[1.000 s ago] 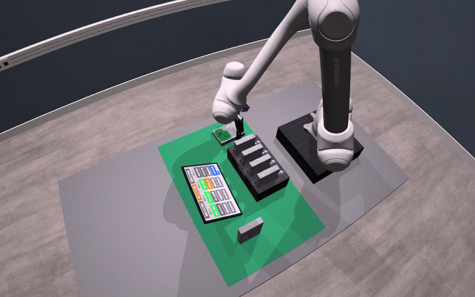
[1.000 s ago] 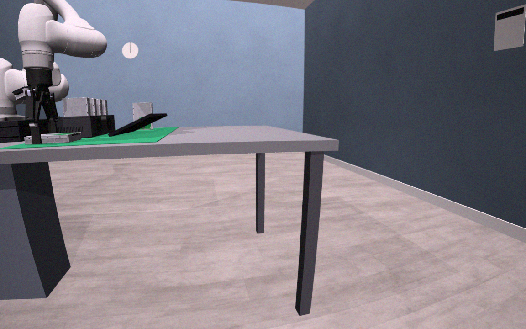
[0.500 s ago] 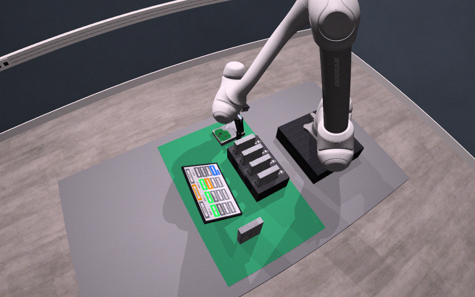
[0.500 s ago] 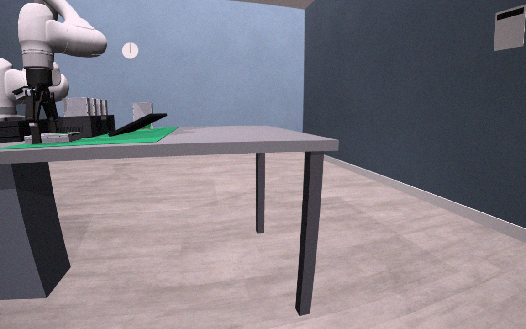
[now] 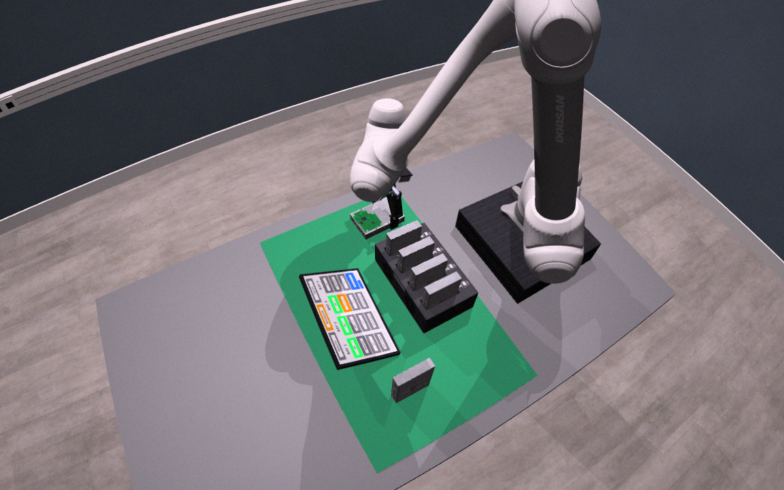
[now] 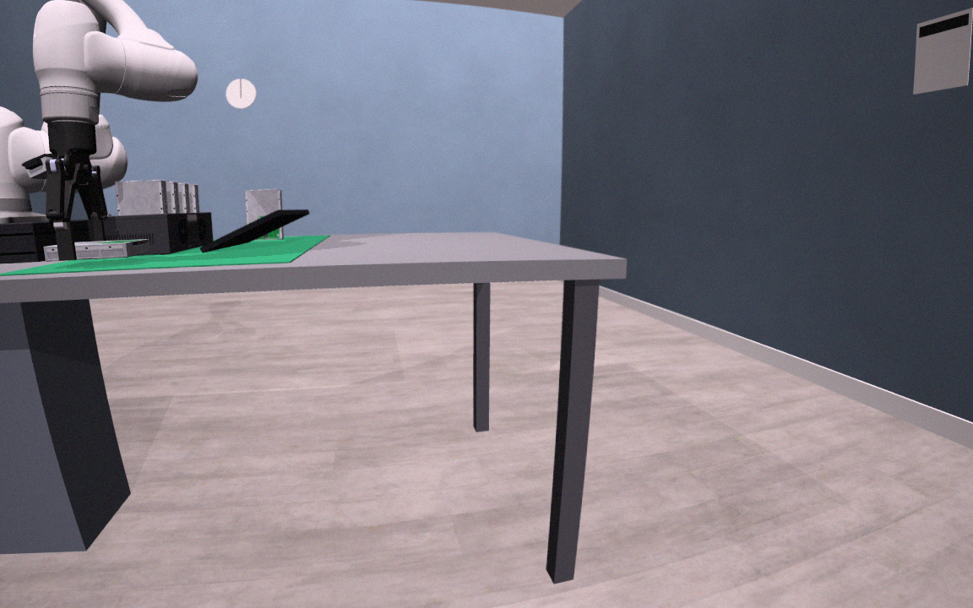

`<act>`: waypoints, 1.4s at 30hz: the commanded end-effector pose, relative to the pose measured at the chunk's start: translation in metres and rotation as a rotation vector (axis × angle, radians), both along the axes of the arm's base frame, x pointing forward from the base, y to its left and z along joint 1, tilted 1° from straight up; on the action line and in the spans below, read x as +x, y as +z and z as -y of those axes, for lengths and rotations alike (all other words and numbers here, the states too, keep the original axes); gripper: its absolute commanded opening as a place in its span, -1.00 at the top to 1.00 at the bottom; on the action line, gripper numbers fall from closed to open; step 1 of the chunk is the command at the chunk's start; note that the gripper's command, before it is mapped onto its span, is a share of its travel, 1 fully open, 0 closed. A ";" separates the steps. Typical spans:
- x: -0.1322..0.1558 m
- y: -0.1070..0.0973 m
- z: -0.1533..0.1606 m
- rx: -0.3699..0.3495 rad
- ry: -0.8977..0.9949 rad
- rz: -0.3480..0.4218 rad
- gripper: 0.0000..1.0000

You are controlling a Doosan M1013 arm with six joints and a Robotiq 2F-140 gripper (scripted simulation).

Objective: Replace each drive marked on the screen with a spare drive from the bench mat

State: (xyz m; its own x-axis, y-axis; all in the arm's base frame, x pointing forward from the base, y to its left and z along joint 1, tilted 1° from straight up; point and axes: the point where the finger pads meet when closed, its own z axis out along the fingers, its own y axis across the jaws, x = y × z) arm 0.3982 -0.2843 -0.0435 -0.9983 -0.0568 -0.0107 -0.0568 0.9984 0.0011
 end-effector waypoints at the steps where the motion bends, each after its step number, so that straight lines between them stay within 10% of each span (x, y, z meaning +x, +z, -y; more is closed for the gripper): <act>1: 0.001 0.004 0.000 -0.001 0.000 0.001 0.80; 42: -0.001 0.113 0.000 -0.001 0.000 0.001 0.80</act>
